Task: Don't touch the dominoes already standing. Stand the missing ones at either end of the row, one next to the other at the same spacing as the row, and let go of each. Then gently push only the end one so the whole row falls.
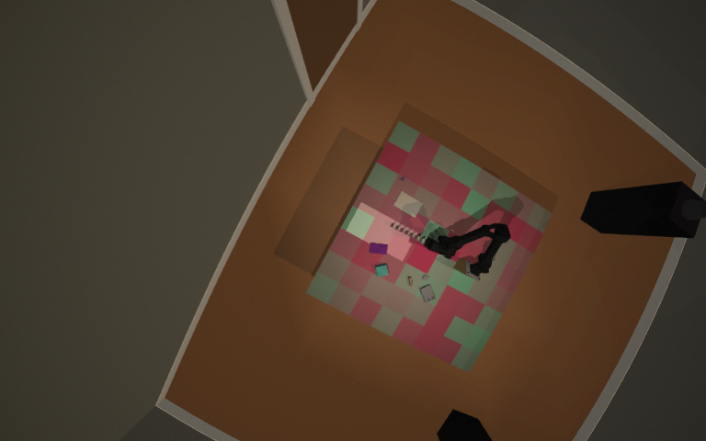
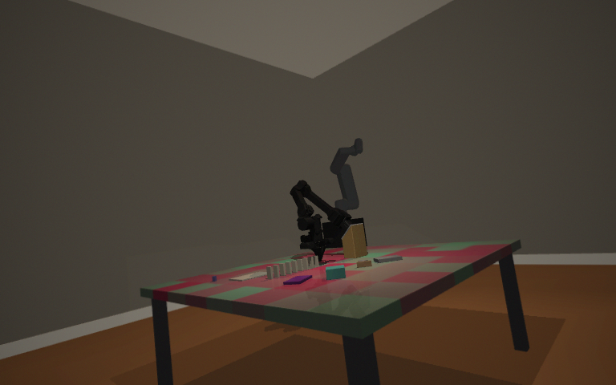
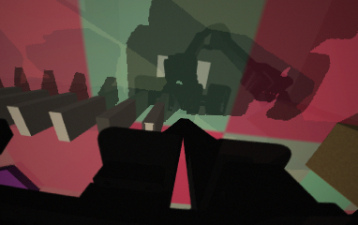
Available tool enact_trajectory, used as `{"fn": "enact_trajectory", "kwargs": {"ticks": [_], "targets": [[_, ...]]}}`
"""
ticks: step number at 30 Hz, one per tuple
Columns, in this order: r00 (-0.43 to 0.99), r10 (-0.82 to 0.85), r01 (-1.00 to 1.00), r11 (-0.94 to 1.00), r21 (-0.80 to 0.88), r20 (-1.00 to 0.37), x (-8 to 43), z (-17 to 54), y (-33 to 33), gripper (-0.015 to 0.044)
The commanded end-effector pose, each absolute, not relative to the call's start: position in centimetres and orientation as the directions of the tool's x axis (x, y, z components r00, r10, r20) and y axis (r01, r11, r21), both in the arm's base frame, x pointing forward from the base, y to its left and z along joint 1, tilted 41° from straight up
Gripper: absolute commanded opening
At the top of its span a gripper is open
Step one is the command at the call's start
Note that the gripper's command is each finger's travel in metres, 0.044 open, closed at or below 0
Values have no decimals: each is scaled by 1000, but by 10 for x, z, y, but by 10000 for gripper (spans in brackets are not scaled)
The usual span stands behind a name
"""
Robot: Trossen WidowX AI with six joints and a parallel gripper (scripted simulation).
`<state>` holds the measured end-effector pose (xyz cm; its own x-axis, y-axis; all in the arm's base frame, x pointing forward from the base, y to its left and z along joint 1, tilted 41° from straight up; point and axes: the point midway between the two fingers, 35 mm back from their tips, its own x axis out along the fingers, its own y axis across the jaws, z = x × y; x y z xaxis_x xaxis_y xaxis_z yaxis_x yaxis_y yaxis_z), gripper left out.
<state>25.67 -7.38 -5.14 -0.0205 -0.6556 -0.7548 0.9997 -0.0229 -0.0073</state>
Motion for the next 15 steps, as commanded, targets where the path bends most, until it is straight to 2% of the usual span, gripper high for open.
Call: {"fn": "enact_trajectory", "kwargs": {"ticks": [1,15], "targets": [[-17,-659,1000,-18,-7,-752,267,-51,-74,0],[-24,-651,1000,-25,-10,-759,279,-50,-72,0]]}}
